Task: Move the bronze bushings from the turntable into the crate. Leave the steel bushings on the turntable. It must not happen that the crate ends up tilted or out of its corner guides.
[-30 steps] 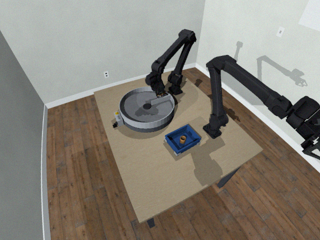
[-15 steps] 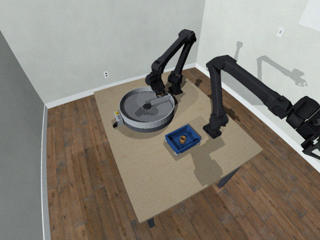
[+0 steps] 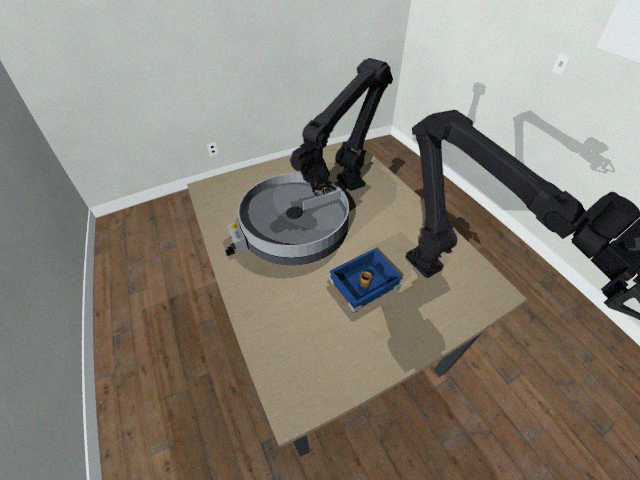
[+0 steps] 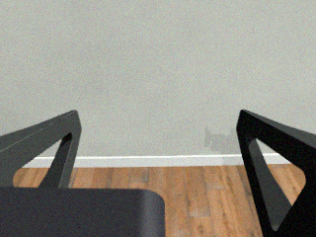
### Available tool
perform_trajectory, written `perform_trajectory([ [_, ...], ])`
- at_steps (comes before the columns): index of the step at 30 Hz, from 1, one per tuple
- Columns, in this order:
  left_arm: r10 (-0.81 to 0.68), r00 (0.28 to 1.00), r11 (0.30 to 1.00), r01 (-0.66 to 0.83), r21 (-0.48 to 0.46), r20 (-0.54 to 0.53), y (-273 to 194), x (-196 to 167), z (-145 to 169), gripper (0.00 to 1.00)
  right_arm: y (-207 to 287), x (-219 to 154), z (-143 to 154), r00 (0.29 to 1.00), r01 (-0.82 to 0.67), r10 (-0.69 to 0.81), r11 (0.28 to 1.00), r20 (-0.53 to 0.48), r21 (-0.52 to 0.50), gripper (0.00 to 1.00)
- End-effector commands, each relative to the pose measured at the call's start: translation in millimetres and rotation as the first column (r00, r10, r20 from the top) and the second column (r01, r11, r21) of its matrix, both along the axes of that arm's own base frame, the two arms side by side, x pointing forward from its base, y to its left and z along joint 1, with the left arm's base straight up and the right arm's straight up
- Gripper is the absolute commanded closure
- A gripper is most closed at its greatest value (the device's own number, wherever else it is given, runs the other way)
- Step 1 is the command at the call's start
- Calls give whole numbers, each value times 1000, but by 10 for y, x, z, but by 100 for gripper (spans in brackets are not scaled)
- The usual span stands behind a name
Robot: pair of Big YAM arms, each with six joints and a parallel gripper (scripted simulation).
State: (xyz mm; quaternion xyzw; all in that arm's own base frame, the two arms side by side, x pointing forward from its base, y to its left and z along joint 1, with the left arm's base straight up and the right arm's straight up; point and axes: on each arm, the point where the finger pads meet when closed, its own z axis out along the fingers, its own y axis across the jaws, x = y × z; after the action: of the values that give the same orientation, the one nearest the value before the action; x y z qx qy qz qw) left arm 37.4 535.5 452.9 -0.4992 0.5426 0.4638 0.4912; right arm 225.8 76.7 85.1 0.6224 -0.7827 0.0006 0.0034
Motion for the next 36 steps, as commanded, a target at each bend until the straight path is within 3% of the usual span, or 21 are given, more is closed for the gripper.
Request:
perform_trajectory([
  [1, 7, 1000, 996, -8, 86, 19, 83, -25, 476, 0, 15, 91, 50, 1000, 3, -3, 1000, 29, 15, 85],
  [2, 7, 1000, 996, -8, 86, 19, 83, -25, 476, 0, 15, 91, 50, 1000, 3, -3, 1000, 29, 15, 100],
  [36, 7, 1000, 996, -8, 86, 19, 83, -25, 476, 0, 21, 50, 37, 1000, -3, 3, 1000, 10, 8, 100],
])
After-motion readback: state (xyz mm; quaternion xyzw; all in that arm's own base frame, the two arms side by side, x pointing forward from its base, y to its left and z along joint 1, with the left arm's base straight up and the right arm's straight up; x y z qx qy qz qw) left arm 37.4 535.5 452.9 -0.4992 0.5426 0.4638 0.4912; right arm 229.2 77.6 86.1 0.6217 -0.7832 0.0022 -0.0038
